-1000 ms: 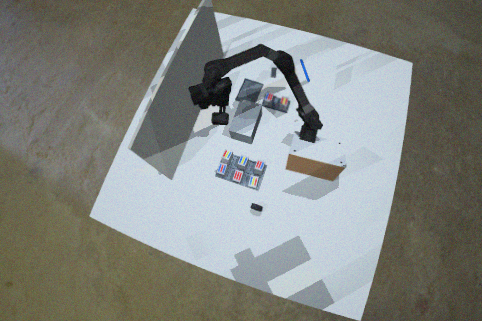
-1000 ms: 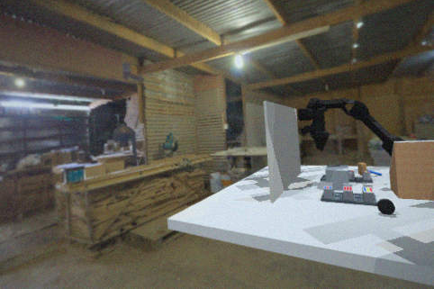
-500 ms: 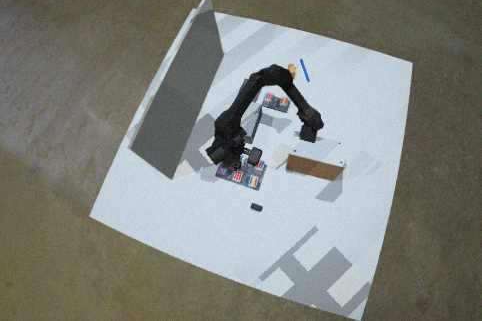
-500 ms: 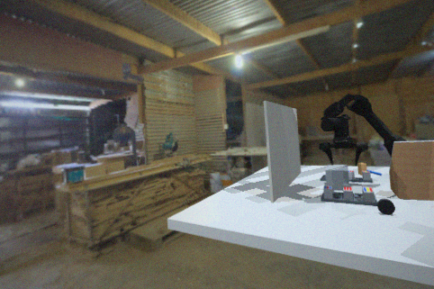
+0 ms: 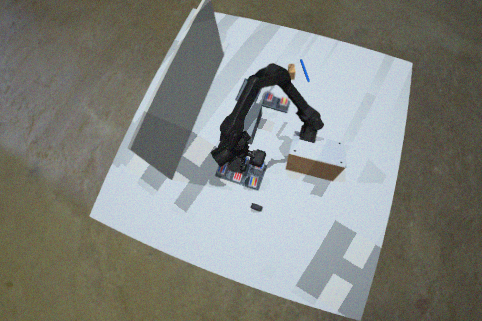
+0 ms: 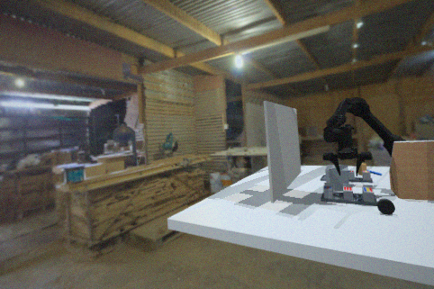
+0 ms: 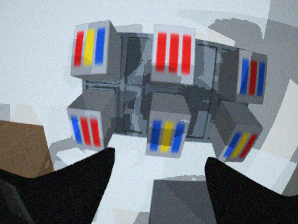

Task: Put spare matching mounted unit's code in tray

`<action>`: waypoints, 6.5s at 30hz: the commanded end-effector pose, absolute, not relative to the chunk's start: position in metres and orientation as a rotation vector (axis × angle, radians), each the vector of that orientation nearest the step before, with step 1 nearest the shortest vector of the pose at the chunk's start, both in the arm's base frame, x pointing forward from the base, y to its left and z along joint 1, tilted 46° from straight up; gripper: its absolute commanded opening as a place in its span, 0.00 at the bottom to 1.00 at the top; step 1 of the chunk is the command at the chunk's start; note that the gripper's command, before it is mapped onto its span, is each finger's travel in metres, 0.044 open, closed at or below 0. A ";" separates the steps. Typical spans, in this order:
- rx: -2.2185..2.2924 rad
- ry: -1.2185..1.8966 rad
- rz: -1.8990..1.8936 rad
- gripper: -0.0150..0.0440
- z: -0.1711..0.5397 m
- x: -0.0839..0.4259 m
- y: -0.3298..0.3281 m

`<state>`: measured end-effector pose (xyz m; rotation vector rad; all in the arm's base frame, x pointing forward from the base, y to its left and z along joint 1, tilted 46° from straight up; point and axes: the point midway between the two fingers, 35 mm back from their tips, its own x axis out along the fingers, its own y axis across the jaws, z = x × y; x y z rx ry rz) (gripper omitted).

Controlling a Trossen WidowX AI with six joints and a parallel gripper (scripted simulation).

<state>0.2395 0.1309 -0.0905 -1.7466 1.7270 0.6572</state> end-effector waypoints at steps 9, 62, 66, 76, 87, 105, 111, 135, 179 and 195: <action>-1.755 1.709 0.658 0.76 -0.099 0.243 0.124; -1.749 1.710 0.652 0.67 -0.146 0.247 0.076; -1.749 1.710 0.652 0.53 -0.146 0.247 0.076; -1.749 1.710 0.652 0.28 -0.146 0.247 0.076; -1.749 1.709 0.654 0.25 -0.139 0.248 0.085; -1.765 1.702 0.662 0.25 -0.084 0.245 0.145; -1.758 1.705 0.662 0.25 -0.066 0.247 0.168; -1.697 1.693 0.676 0.25 0.013 0.294 0.147; -1.767 1.720 0.643 0.25 0.215 0.324 -0.068; -1.764 1.718 0.646 0.25 0.205 0.328 -0.077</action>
